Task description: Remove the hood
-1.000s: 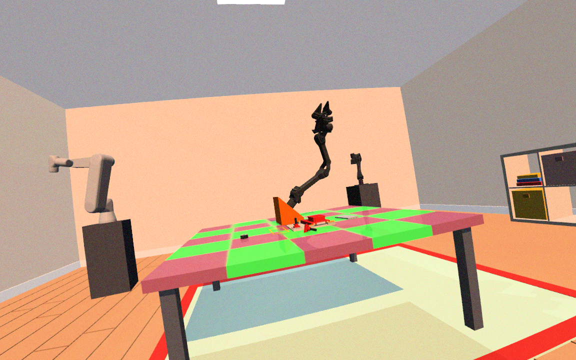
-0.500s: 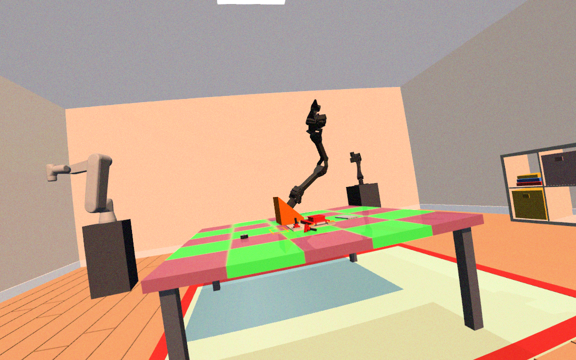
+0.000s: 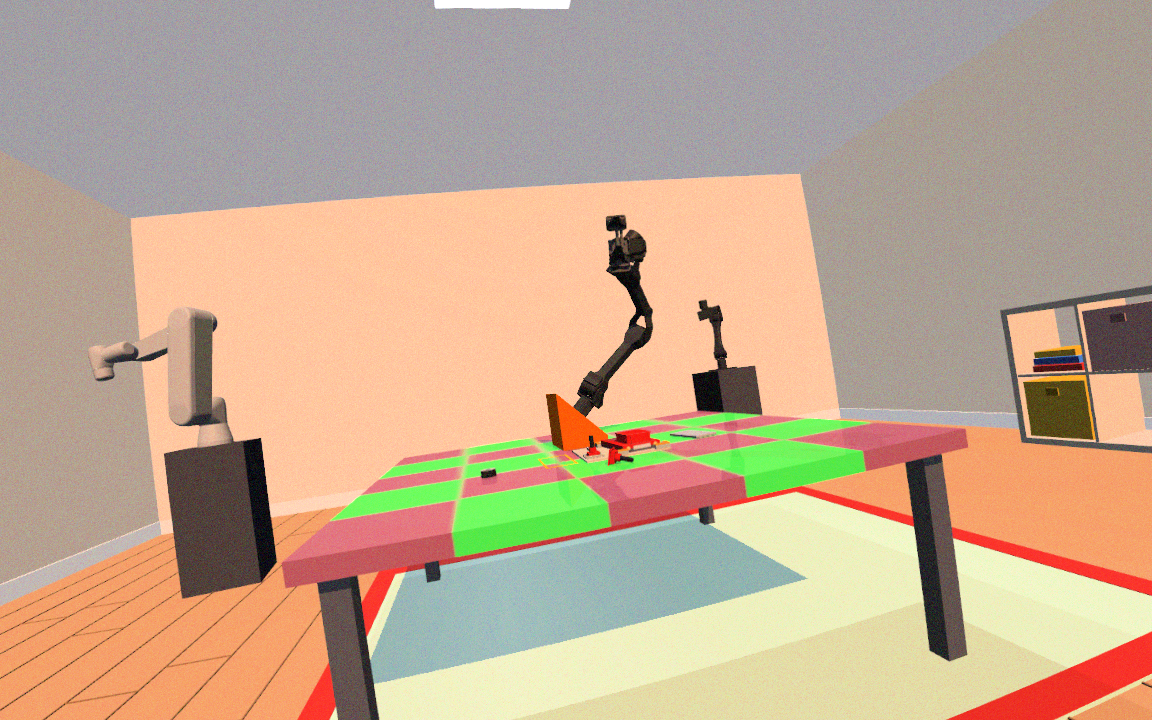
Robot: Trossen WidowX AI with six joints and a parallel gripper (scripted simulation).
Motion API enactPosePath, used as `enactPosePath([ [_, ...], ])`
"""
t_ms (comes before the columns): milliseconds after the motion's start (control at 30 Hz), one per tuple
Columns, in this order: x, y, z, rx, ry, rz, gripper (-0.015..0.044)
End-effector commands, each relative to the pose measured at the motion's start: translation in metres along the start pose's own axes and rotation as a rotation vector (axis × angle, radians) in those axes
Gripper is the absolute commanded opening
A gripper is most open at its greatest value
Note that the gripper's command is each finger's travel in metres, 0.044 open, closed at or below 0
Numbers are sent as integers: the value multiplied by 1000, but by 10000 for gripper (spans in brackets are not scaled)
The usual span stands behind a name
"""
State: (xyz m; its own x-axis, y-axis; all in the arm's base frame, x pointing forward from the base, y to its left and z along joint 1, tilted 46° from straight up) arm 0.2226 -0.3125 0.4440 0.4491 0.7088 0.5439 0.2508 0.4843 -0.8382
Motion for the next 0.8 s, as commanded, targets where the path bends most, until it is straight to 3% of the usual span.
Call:
enactPosePath([
  [0, -4, 30, -17, 108, 11, -80, 440],
  [767, 3, 214, -55, 827, 176, -546, 440],
])
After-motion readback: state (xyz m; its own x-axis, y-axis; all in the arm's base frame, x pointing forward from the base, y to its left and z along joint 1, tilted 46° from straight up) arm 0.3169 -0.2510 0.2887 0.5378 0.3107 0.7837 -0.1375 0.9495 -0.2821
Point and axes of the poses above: the point midway between the two fingers, 35 mm back from their tips, its own z axis back along the fingers, its own y axis across the jaws, x = y × z, the point moved 6 cm from there along z, back along the fingers, and after that the axes turned 7 degrees about z, right-handed, at the moved point
